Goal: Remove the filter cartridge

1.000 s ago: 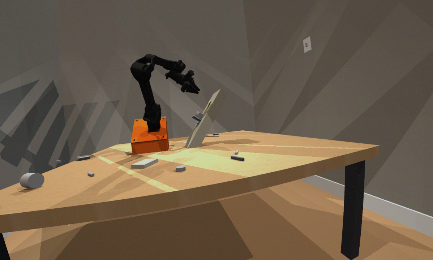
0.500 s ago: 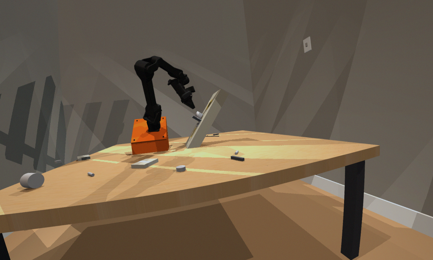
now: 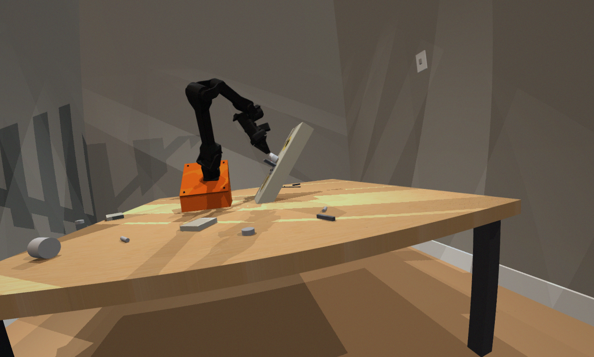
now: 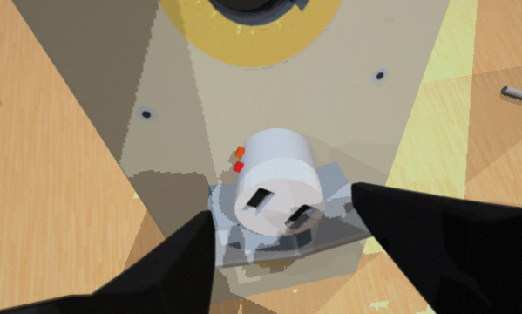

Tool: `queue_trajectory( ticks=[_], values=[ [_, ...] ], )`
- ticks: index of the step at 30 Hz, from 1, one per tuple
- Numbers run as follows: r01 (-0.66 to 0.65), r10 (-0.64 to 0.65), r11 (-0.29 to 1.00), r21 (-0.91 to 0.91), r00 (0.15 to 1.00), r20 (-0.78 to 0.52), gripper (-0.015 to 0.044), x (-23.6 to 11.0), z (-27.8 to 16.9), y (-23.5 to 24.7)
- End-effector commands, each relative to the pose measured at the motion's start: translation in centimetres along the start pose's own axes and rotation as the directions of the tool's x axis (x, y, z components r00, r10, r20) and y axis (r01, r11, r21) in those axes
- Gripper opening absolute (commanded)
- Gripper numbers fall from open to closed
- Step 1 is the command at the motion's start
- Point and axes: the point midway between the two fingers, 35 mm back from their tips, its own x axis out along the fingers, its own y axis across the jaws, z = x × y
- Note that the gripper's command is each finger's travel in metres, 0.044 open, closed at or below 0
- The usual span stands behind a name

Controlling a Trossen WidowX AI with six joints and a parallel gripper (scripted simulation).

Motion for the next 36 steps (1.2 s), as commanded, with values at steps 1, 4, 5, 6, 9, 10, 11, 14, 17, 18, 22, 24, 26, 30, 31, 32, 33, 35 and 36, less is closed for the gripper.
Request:
queue_trajectory(
  ticks=[1,4,5,6,9,10,11,14,17,18,22,24,26,30,31,32,33,35,36],
  values=[
    [0.001,-0.001,1.0,-0.011,1.0,-0.009,0.0305,0.9,-0.4,0.0],
    [0.001,-0.001,1.0,-0.011,1.0,-0.008,0.0305,1.4,-0.4,0.0],
    [0.001,-0.001,1.0,-0.011,1.0,-0.008,0.0305,1.6,-0.4,0.0],
    [0.002,-0.002,1.0,-0.011,1.0,-0.008,0.0305,1.7,-0.4,0.0],
    [0.003,-0.003,1.0,-0.011,1.0,-0.007,0.0305,2.2,-0.4,-0.1],
    [0.003,-0.003,1.0,-0.011,1.0,-0.007,0.0305,2.4,-0.4,-0.1],
    [0.003,-0.003,1.0,-0.01,1.0,-0.007,0.0305,2.5,-0.4,-0.1],
    [0.005,-0.005,1.0,-0.01,1.0,-0.006,0.0305,3.0,-0.4,-0.2],
    [0.005,-0.005,1.0,-0.01,1.0,-0.006,0.0305,3.1,-0.4,-0.2],
    [0.005,-0.005,1.0,-0.01,1.0,-0.006,0.0305,3.1,-0.4,-0.2],
    [0.001,-0.001,1.0,0.0,1.0,-0.002,0.0278,2.8,-0.1,-0.1],
    [0.001,-0.001,1.0,0.0,1.0,-0.002,0.0265,2.8,-0.1,-0.1],
    [0.001,-0.001,1.0,0.0,1.0,-0.002,0.0252,2.8,-0.1,-0.1],
    [0.001,-0.001,1.0,0.0,1.0,-0.002,0.0225,2.8,-0.1,-0.1],
    [0.001,-0.001,1.0,0.0,1.0,-0.002,0.0219,2.8,-0.1,-0.1],
    [0.001,-0.001,1.0,0.0,1.0,-0.002,0.0212,2.8,-0.1,-0.1],
    [0.001,-0.001,1.0,0.0,1.0,-0.002,0.0205,2.8,-0.1,-0.1],
    [0.001,-0.001,1.0,0.0,1.0,-0.002,0.0172,2.8,-0.1,-0.1],
    [0.001,-0.001,1.0,0.0,1.0,-0.002,0.0146,2.8,-0.1,-0.1]
  ],
)
